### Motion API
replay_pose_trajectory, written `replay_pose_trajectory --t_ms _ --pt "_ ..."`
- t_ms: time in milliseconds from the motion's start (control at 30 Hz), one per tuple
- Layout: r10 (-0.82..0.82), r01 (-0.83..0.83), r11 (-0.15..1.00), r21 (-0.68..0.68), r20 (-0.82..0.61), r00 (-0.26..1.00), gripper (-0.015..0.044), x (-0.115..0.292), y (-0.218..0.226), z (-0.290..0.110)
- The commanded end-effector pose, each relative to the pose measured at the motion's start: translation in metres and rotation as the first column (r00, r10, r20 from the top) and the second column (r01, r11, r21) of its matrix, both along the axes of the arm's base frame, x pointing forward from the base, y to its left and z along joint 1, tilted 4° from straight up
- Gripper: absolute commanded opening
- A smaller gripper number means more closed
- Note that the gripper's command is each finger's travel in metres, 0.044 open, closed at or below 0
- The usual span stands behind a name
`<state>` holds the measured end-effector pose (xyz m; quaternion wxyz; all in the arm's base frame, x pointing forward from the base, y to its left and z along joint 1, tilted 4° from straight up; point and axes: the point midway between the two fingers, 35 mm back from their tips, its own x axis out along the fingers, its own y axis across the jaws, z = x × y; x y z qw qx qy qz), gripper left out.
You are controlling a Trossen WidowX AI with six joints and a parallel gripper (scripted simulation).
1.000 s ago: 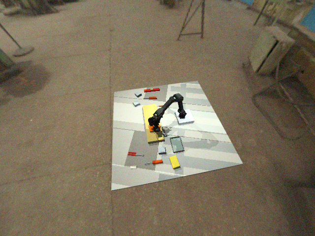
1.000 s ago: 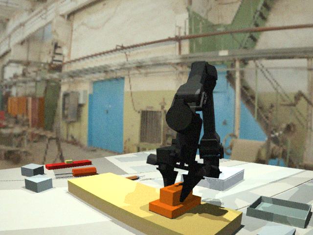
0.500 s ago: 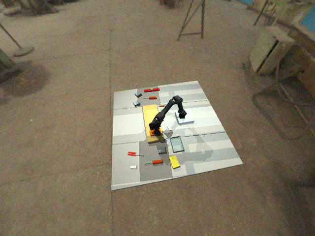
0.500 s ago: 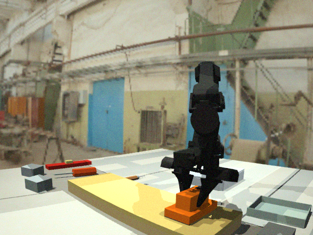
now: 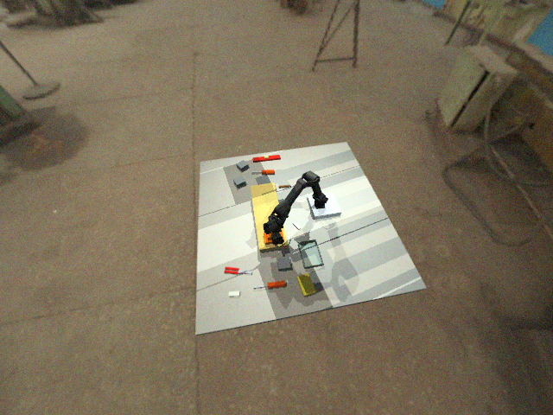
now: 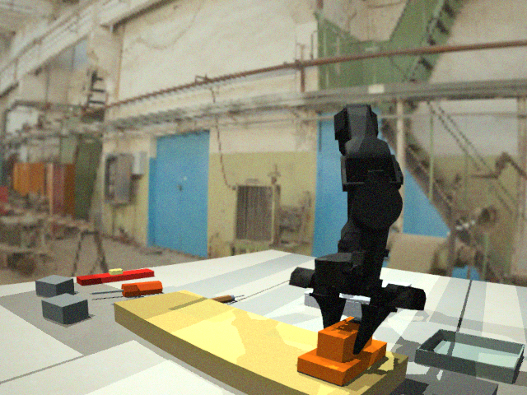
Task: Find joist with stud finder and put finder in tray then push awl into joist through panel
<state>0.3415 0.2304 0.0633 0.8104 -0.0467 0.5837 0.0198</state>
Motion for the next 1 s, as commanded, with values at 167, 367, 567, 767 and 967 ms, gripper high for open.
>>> replay_pose_trajectory --t_ms 167,367,567,767,967 --pt "-0.001 0.001 1.0 0.001 0.0 1.0 0.0 0.0 0.002 0.0" --pt "-0.003 0.003 1.0 0.001 0.0 1.0 0.0 0.002 -0.014 0.0" --pt "-0.003 0.003 1.0 -0.001 0.0 1.0 0.0 0.004 -0.033 0.001" --pt "-0.003 0.003 1.0 -0.003 0.0 1.0 0.0 0.006 -0.053 0.002" --pt "-0.003 0.003 1.0 -0.005 0.001 1.0 0.0 0.007 -0.073 0.003"
